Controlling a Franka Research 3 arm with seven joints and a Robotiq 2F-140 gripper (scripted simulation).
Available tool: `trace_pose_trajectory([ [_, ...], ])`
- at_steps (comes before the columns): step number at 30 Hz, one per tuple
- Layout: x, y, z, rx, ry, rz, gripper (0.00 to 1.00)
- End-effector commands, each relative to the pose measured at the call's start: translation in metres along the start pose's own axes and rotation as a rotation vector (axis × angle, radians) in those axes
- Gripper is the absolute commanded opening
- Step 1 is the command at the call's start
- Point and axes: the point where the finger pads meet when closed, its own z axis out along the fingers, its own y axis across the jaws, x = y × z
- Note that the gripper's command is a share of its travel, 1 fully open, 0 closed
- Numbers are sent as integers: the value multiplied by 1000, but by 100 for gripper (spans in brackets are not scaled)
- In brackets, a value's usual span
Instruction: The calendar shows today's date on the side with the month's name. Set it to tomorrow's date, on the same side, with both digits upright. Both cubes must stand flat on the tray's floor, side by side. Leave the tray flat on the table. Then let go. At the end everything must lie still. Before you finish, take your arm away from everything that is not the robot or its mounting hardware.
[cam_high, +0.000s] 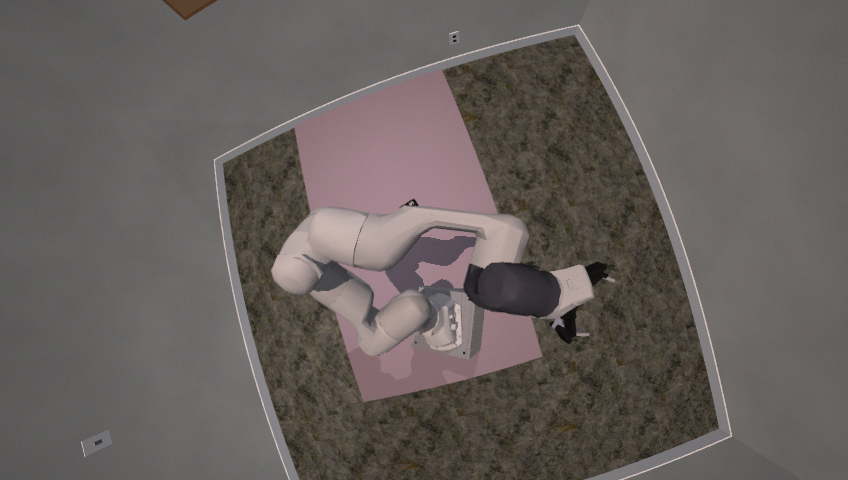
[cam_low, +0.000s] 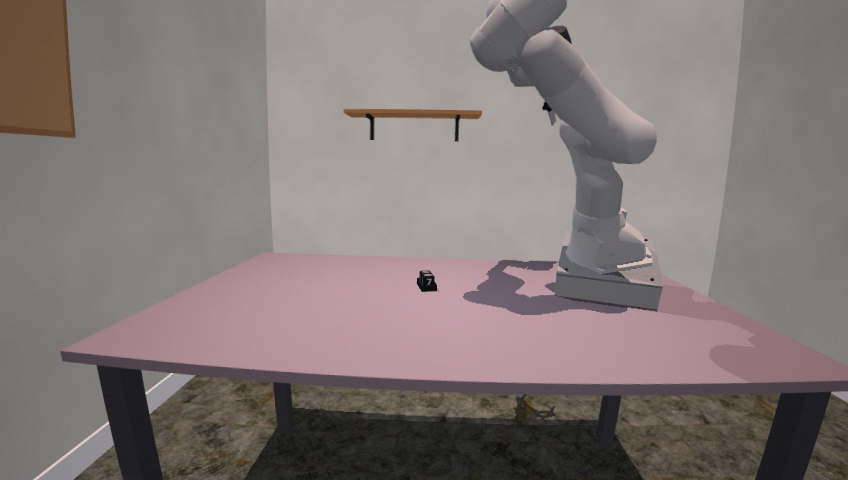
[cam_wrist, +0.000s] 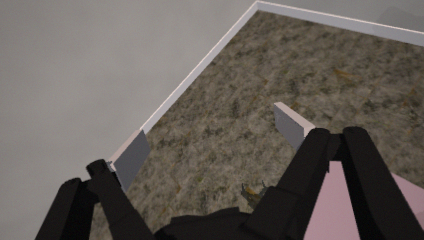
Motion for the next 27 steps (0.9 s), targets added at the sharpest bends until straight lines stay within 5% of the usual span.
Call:
trace_pose_trajectory([
  [1, -36, -32, -12, 16, -53, 85, 100],
  [24, -36, -32, -12, 16, -53, 85, 100],
  [25, -82, -65, -28, 34, -121, 165, 100],
  [27, -82, -65, -28, 34, -121, 165, 100],
])
